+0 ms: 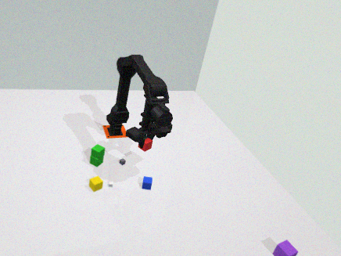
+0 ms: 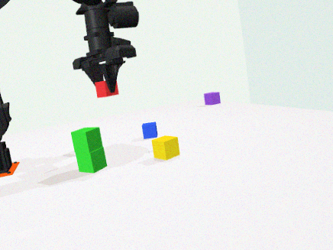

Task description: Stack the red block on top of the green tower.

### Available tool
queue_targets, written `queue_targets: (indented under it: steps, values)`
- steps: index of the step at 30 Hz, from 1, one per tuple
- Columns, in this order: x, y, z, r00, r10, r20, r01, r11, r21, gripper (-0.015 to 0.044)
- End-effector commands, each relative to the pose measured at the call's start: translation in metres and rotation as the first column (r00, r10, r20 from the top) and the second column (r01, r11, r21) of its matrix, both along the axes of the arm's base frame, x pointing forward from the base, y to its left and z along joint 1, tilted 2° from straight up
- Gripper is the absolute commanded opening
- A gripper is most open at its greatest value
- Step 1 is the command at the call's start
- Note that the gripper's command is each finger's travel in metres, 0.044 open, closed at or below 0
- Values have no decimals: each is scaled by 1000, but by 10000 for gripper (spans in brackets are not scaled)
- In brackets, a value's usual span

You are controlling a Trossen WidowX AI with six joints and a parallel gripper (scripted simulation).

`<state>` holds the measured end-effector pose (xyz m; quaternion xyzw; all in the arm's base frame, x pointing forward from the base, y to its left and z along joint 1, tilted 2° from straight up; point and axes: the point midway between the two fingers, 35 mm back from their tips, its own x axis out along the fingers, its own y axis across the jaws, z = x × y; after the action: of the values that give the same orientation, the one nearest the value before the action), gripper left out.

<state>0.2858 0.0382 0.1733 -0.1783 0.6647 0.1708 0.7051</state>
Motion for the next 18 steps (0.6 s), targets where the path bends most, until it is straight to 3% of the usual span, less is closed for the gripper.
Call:
queue_targets:
  steps: [1,18]
  values:
    - [-3,-15,-1,1000,0,3,0,1000,0,0]
    - [-25,-92,-3,1000,-9,2,9,1000,-10,0]
